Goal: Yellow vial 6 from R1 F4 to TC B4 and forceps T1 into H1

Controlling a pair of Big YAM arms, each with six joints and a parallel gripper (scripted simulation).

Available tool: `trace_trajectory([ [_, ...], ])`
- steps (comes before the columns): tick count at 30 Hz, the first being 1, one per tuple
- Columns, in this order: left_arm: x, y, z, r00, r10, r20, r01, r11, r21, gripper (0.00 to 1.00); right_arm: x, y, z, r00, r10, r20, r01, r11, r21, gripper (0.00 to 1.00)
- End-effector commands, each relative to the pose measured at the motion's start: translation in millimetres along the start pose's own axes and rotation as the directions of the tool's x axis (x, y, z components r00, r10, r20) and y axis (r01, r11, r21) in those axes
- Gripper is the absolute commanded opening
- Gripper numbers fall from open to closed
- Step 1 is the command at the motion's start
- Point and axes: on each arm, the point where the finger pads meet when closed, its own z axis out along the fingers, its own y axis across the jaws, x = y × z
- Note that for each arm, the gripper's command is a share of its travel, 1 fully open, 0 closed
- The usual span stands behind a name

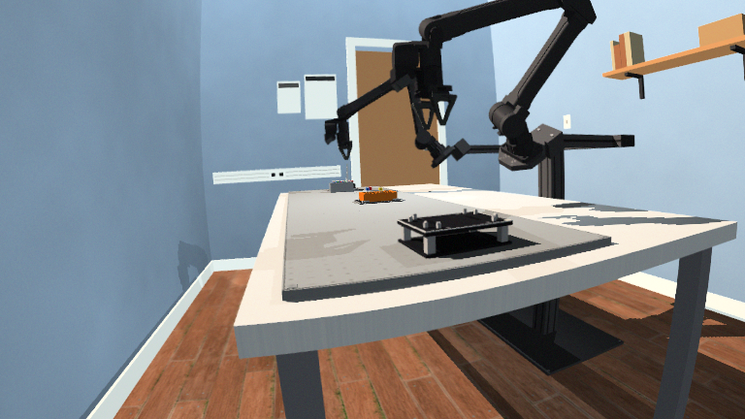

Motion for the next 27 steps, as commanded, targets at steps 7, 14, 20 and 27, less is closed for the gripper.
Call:
trace_trajectory([
  [7,-10.1,1.5,-8.7,0.999,-0.021,0.024,0.021,1.0,0.004,1.0,15.1,17.5,-18.1,0.997,0.024,0.079,-0.023,1.0,-0.007,0.24],
  [14,-10.1,1.5,-8.7,0.999,-0.021,0.024,0.021,1.0,0.004,1.0,38.4,34.9,-25.2,0.997,0.021,0.069,-0.02,1.0,-0.01,0.24],
  [20,-10.1,1.5,-8.7,0.999,-0.021,0.024,0.021,1.0,0.004,1.0,50.3,44.4,-29.4,0.997,0.021,0.068,-0.02,1.0,-0.01,0.24],
  [27,-10.1,1.5,-8.7,0.999,-0.021,0.024,0.021,1.0,0.004,1.0,71.1,61.2,-36.7,0.998,0.021,0.067,-0.02,1.0,-0.01,0.24],
])
